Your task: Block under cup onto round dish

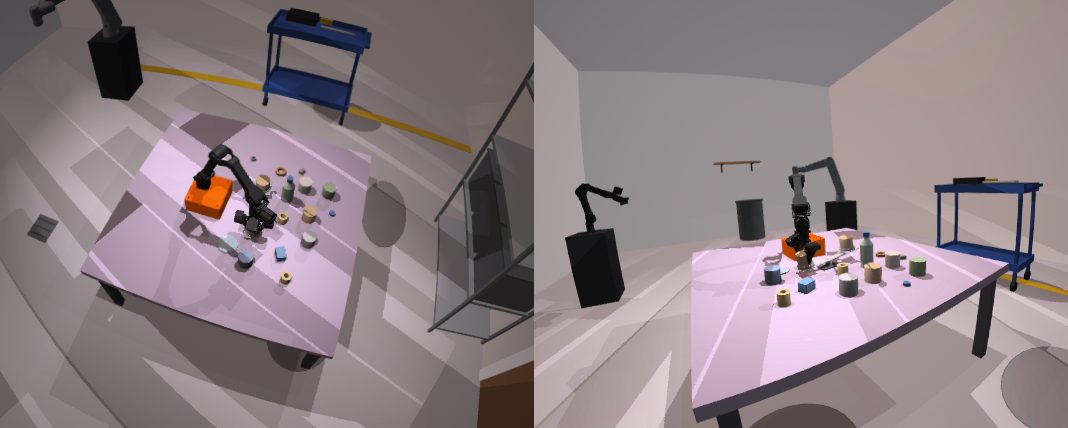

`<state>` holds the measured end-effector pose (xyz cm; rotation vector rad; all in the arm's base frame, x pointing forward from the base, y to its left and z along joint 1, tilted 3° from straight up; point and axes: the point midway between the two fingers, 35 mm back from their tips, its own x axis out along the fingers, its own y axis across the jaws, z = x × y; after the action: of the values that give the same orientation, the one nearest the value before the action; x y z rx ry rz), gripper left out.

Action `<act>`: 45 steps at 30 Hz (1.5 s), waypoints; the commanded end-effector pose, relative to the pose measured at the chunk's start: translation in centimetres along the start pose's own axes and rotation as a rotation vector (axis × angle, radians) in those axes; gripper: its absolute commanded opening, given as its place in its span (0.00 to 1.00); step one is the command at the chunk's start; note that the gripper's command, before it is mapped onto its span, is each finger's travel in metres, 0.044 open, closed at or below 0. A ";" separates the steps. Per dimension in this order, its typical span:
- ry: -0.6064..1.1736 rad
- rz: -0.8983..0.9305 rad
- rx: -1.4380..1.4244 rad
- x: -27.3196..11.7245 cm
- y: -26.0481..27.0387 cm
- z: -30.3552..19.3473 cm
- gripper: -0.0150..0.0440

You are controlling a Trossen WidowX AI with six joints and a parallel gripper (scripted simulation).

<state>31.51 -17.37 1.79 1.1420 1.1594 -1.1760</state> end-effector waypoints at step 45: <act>-0.005 0.006 0.001 -6.2 0.6 0.3 0.25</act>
<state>31.48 -16.64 6.96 1.1431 1.1918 -1.1690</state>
